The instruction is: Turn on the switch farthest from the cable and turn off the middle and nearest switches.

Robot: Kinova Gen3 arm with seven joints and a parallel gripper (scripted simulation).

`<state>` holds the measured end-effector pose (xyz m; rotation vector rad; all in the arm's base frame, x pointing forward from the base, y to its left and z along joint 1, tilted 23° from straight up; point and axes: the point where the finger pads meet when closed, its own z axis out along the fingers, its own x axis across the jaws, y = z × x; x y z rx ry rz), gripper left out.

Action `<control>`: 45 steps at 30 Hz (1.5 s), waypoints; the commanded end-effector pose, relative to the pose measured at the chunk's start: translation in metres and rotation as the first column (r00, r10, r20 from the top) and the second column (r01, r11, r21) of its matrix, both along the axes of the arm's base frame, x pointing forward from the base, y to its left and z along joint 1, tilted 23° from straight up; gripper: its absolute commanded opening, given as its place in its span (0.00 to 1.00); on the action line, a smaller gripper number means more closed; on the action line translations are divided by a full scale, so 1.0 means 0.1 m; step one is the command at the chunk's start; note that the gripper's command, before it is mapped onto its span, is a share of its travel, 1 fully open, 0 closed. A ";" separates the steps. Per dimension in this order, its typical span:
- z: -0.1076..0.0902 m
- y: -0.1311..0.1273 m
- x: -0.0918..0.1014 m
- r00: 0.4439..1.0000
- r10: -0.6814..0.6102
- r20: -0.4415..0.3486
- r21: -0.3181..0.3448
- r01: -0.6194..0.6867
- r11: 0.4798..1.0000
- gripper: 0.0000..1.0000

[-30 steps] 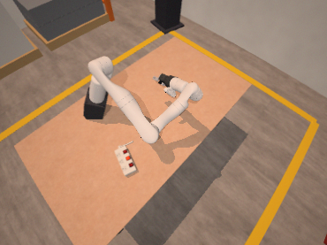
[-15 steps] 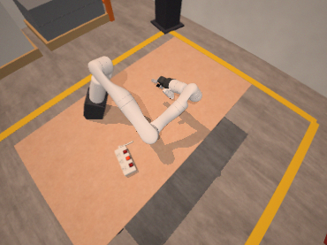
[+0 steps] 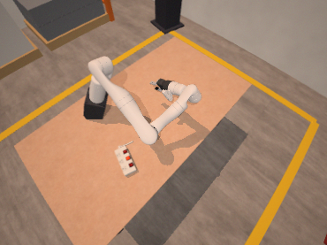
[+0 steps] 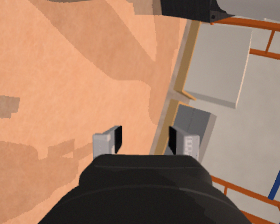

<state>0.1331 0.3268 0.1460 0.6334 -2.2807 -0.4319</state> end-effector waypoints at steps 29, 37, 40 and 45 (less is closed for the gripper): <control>-0.32 -0.28 0.27 0.985 -0.160 0.069 -0.228 0.172 0.958 1.00; -0.37 -0.34 0.33 0.978 -0.191 0.086 -0.264 0.207 0.942 1.00; -0.37 -0.34 0.33 0.978 -0.191 0.086 -0.264 0.207 0.942 1.00; -0.41 -0.40 0.39 0.969 -0.222 0.105 -0.298 0.244 0.923 1.00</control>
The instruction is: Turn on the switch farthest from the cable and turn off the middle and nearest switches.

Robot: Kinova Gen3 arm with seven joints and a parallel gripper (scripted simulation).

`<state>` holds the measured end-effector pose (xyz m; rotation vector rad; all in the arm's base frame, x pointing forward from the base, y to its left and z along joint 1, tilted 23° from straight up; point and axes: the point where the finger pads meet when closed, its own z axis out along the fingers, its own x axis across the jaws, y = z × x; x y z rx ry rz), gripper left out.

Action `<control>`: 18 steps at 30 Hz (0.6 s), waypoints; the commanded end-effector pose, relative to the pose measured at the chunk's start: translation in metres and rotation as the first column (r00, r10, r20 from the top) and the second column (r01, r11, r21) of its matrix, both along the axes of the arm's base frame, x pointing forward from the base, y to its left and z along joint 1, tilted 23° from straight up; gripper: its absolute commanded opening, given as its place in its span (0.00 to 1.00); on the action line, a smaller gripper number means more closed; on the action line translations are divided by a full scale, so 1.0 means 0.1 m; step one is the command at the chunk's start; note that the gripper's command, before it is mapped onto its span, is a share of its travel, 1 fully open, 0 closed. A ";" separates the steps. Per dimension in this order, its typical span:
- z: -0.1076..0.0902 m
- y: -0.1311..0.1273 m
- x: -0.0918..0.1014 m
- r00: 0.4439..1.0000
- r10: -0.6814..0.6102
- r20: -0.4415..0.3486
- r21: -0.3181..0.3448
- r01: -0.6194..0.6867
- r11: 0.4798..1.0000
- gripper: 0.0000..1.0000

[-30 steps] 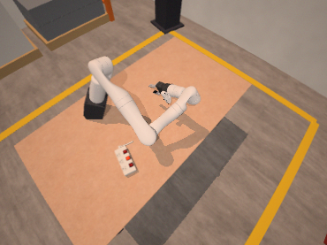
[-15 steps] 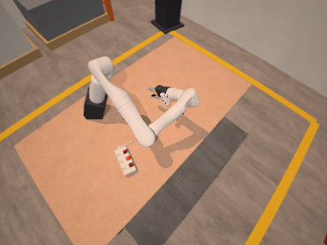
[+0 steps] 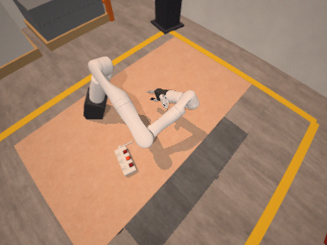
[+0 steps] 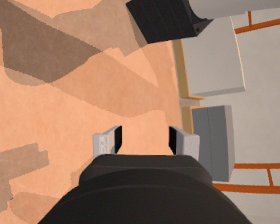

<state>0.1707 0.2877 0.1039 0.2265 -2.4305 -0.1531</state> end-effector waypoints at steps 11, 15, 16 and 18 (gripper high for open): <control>-0.07 -0.13 0.15 0.996 -0.079 0.029 -0.075 0.081 0.994 1.00; -0.07 -0.13 0.15 0.996 -0.079 0.029 -0.075 0.081 0.994 1.00; -0.07 -0.13 0.15 0.996 -0.079 0.029 -0.075 0.081 0.994 1.00; -0.11 -0.19 0.22 0.992 -0.117 0.046 -0.110 0.121 0.986 1.00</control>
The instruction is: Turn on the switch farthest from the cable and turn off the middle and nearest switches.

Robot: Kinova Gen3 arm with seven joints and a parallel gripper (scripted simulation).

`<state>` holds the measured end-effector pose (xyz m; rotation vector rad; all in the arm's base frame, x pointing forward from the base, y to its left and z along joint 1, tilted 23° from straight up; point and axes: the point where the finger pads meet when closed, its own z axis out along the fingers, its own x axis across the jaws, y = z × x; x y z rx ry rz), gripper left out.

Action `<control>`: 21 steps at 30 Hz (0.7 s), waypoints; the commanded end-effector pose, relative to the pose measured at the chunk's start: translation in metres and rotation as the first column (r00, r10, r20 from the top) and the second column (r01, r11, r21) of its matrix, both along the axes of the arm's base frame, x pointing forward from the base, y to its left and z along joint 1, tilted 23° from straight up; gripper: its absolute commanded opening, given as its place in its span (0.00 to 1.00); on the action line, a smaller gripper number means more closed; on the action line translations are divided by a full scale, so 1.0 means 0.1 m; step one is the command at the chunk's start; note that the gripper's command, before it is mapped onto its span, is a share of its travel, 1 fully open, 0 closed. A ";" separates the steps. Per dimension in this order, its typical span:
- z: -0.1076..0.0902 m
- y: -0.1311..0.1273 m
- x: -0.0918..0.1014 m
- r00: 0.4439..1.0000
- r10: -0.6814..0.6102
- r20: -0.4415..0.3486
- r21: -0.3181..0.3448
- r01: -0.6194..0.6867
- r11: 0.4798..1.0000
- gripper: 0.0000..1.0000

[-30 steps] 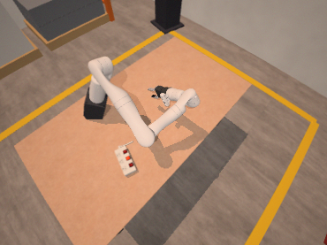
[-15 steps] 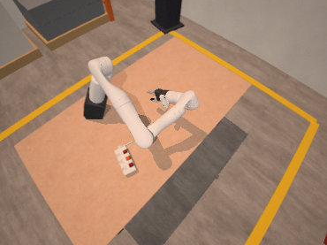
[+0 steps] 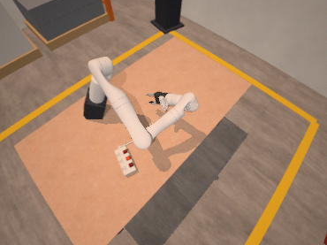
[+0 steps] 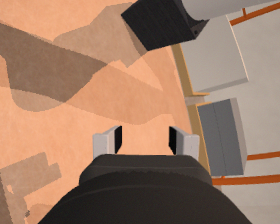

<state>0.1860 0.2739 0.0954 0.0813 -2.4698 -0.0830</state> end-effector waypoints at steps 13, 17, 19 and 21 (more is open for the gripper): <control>-0.05 -0.12 0.14 0.997 -0.071 0.027 -0.061 0.072 0.996 1.00; -0.08 -0.19 0.22 0.993 -0.111 0.045 -0.095 0.115 0.989 1.00; -0.08 -0.19 0.22 0.993 -0.111 0.045 -0.095 0.115 0.989 1.00; -0.08 -0.19 0.22 0.993 -0.111 0.045 -0.095 0.115 0.989 1.00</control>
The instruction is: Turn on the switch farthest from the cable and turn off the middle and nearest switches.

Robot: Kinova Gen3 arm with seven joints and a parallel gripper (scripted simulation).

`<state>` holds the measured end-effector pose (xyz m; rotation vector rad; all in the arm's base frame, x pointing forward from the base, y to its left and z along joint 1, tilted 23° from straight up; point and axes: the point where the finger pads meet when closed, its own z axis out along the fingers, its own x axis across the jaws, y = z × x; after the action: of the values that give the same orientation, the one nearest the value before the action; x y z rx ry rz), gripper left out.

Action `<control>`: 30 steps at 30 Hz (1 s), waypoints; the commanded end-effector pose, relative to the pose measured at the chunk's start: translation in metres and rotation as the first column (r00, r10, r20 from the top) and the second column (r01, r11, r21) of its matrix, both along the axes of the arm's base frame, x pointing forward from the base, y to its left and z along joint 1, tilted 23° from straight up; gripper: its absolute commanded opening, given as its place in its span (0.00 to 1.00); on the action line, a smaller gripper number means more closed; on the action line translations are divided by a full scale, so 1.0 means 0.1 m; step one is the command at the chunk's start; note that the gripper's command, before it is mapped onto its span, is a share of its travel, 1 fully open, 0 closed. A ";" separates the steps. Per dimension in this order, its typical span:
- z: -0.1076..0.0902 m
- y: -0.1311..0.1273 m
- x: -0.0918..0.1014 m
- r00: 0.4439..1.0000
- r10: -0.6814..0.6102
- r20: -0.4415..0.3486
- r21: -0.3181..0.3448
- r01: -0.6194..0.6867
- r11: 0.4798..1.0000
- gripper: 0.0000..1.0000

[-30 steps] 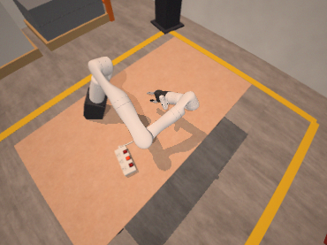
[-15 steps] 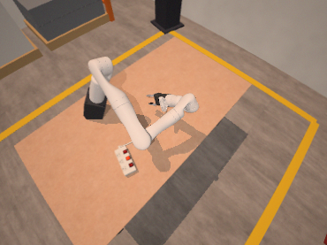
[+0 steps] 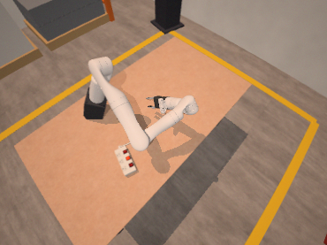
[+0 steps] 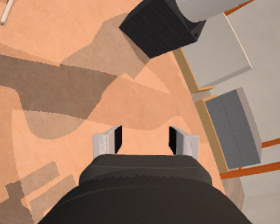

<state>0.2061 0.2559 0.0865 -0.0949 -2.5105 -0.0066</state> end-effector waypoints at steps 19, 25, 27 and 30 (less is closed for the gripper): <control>-0.03 -0.15 0.18 0.995 -0.092 0.036 -0.066 0.094 0.993 1.00; -0.05 -0.23 0.26 0.989 -0.136 0.056 -0.096 0.141 0.985 1.00; -0.05 -0.23 0.26 0.989 -0.136 0.056 -0.096 0.141 0.985 1.00; -0.06 -0.30 0.35 0.981 -0.180 0.078 -0.124 0.188 0.974 1.00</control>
<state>0.2328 0.2324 0.0806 -0.3319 -2.5487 0.0694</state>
